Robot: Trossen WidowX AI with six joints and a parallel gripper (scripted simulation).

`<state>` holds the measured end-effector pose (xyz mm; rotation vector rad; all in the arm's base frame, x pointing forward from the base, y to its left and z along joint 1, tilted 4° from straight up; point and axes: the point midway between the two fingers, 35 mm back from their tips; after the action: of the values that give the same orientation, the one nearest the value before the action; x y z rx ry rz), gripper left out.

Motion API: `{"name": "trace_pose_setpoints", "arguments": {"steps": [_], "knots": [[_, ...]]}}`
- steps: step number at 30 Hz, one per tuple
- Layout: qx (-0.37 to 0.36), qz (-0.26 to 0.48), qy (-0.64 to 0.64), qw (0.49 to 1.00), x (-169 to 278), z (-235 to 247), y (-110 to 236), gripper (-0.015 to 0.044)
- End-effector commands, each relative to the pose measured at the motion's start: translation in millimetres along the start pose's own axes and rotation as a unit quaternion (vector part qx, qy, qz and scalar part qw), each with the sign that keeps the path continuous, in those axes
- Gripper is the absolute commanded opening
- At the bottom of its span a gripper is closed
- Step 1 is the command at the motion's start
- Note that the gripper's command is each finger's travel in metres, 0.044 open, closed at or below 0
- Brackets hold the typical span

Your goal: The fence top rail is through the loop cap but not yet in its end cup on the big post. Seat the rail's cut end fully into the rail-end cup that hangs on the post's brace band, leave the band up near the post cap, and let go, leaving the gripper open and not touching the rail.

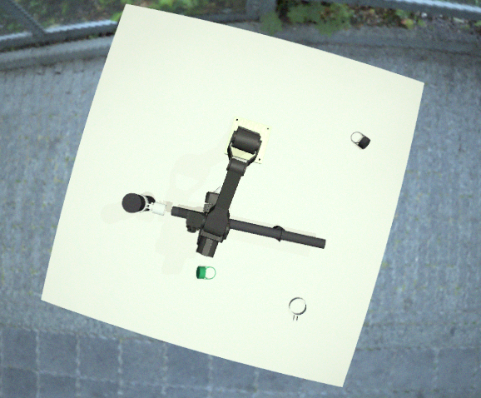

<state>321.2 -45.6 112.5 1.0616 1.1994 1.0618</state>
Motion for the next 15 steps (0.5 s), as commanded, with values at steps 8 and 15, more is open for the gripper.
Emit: {"name": "trace_pose_setpoints", "arguments": {"steps": [8, 15], "knots": [[-0.004, -0.016, -0.001, 1.000, -6.0, 1.1, 8.1, 0.0000], [-0.002, -0.010, -0.001, 1.000, -3.5, 0.0, 5.7, 0.0000]]}}
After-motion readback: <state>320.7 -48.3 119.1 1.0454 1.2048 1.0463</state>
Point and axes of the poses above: the point midway between the two fingers, 35 mm back from their tips, its own y axis back along the fingers, its own z axis across the jaws, x = y × z, and after that the axes turned 9 degrees about -y, right-handed
